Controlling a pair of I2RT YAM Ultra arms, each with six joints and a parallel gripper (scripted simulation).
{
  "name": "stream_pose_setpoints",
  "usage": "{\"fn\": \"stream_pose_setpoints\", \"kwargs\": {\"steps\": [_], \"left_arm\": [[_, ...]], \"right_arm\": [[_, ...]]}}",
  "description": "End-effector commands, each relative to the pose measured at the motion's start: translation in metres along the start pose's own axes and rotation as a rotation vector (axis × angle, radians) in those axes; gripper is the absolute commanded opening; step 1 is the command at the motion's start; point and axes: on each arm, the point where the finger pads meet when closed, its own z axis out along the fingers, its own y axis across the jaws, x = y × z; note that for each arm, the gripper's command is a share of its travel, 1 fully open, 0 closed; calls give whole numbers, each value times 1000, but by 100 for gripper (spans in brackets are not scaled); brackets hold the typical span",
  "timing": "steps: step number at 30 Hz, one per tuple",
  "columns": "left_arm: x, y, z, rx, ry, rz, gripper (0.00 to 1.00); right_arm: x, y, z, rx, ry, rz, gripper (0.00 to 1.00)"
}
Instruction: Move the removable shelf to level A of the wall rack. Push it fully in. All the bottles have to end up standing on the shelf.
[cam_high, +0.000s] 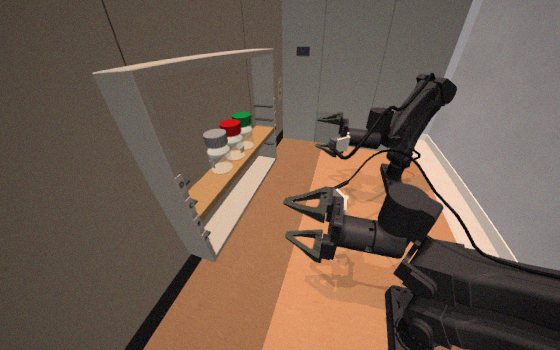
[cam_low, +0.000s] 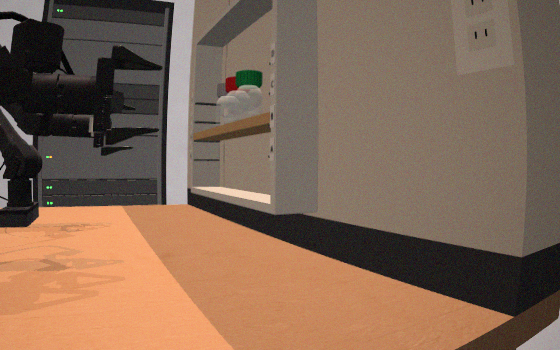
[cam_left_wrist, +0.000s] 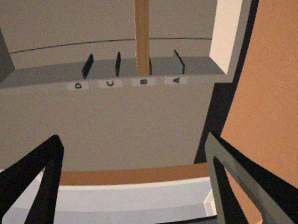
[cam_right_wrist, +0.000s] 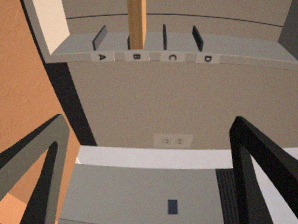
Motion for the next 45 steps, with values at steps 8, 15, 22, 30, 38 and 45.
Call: {"fn": "stream_pose_setpoints", "kwargs": {"steps": [8, 15, 22, 30, 38, 45], "left_arm": [[0, 10, -1, -38, 3, -19, 100], [0, 4, 11, -38, 3, -19, 100], [0, -1, 23, -38, 3, -19, 100], [0, -6, 33, -38, 3, -19, 100], [0, -12, 47, -38, 3, -19, 100], [0, -16, 55, -38, 3, -19, 100]], "right_arm": [[-2, 0, 1, 10, 2, 7, 100], [-2, 6, 13, 10, 2, 7, 100], [-2, 12, 24, 10, 2, 7, 100], [-2, 17, 35, 10, 2, 7, 100], [-2, 23, 48, 10, 2, 7, 100], [-2, 27, 56, 10, 2, 7, 100]]}}
